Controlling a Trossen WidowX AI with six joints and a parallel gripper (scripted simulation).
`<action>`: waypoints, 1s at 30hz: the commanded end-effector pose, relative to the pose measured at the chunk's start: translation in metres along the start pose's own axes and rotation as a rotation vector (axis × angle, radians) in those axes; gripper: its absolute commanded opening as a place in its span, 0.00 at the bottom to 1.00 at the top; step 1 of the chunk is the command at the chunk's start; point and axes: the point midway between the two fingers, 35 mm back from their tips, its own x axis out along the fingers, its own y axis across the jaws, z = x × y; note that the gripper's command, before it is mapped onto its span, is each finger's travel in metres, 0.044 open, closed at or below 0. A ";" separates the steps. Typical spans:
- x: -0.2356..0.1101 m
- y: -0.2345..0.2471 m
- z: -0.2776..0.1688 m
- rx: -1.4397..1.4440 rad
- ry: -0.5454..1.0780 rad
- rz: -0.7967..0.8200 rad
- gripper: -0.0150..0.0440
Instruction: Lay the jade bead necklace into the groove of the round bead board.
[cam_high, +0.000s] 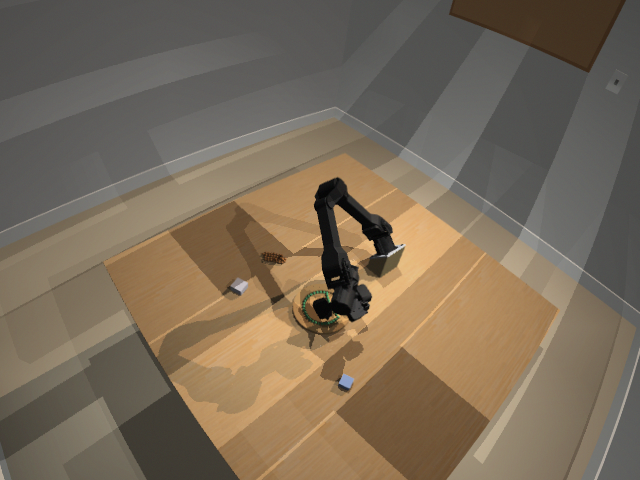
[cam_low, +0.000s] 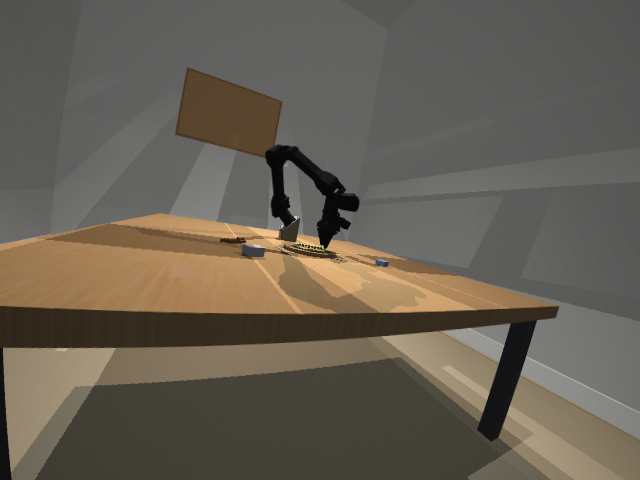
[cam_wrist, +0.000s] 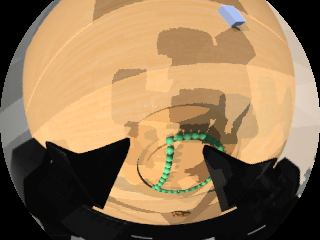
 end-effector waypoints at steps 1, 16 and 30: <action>-0.021 -0.003 -0.006 -0.089 -0.011 -0.003 0.78; -0.023 -0.005 -0.009 -0.123 -0.014 -0.009 0.46; -0.003 -0.004 -0.009 -0.130 -0.011 -0.006 0.46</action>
